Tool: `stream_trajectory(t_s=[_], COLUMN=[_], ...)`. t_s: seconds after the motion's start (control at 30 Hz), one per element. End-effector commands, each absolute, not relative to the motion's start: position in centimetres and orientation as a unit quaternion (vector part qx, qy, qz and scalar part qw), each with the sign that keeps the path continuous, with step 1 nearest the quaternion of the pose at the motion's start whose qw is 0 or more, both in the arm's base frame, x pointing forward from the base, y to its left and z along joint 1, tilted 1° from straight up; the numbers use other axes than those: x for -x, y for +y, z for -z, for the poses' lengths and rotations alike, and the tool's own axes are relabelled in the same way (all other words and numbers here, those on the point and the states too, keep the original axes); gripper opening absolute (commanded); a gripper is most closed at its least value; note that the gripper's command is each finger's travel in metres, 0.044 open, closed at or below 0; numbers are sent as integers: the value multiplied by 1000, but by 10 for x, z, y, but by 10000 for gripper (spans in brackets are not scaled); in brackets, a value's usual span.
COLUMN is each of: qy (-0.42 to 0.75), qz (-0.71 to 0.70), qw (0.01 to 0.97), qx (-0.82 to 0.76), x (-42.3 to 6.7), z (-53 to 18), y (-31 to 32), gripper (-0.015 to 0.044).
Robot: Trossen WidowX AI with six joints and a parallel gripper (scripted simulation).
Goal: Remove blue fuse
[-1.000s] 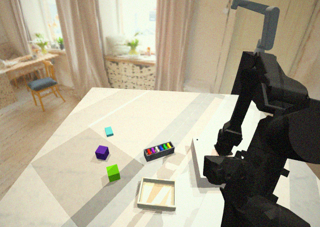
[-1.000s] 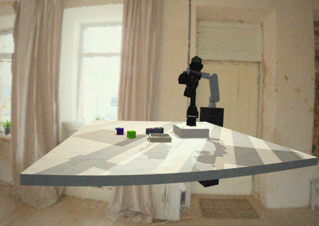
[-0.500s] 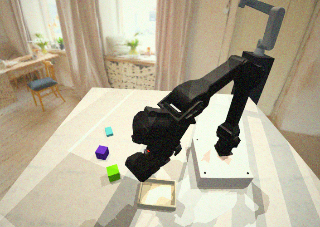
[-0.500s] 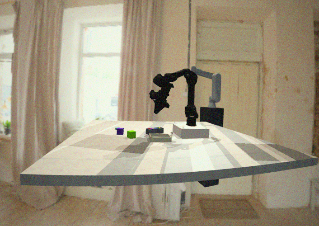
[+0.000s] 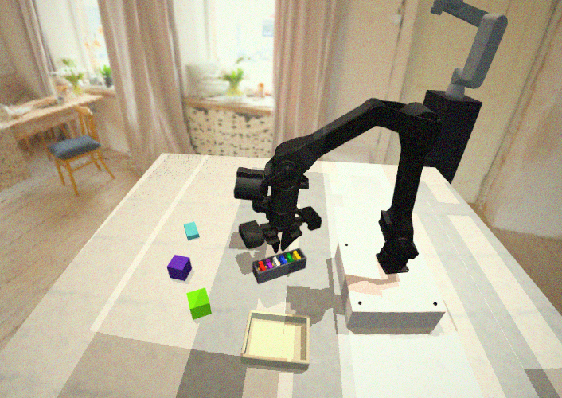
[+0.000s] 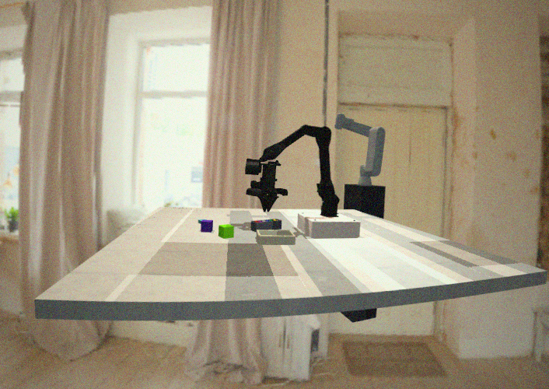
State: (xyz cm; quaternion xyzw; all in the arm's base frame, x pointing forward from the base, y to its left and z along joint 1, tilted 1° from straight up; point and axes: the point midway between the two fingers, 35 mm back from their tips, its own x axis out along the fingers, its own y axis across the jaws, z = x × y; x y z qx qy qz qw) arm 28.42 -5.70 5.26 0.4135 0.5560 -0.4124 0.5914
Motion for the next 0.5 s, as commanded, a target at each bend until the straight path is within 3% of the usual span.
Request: stream_trajectory(t_s=[0.0,0.47], qy=[564,564], qz=[419,419], qw=[573,573], qx=[-421,-421], x=[-272,-272], z=[-46,-36], y=[-66,-66], gripper=[73,73])
